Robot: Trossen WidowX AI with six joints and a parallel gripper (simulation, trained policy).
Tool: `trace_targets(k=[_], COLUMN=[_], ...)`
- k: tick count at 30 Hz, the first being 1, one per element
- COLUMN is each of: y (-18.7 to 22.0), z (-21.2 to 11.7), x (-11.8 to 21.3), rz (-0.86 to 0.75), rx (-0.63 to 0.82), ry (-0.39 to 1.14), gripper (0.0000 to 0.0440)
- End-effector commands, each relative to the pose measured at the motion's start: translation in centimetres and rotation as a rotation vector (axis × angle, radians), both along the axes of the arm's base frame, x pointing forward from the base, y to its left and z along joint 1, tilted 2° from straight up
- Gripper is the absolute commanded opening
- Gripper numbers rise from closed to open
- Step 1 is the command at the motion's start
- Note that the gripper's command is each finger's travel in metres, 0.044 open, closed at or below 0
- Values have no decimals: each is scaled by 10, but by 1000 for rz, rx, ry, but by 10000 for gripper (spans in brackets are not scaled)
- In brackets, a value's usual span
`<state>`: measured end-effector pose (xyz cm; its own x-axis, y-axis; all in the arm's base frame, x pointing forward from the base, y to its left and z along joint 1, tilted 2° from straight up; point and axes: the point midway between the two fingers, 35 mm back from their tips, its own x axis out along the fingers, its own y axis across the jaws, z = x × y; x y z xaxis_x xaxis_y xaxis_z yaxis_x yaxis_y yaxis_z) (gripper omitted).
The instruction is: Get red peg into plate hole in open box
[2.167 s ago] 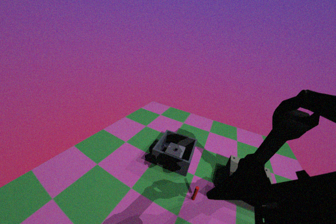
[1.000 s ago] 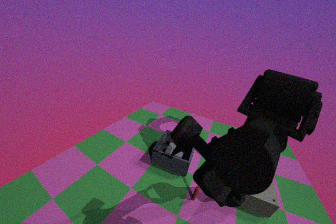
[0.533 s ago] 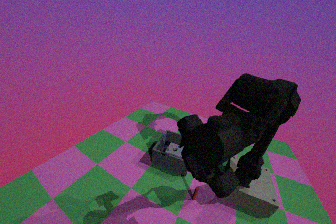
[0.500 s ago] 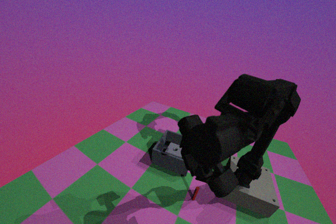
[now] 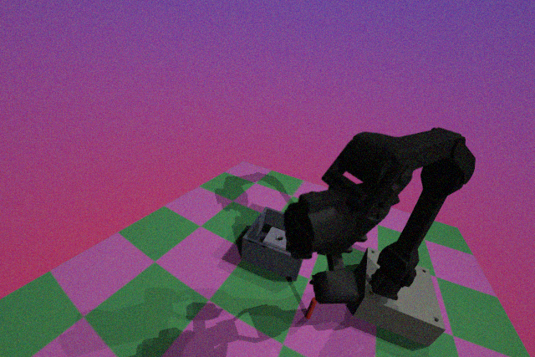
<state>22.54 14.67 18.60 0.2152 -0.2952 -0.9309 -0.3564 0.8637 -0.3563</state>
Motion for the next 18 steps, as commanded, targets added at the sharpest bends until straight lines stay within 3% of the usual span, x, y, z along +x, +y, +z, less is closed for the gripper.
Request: trace_targets(k=[1, 18], y=[-7, -38], z=[-6, -58], x=[-5, -34], rz=[-103, -696], rx=[20, 30], ry=[9, 65], gripper=[440, 440])
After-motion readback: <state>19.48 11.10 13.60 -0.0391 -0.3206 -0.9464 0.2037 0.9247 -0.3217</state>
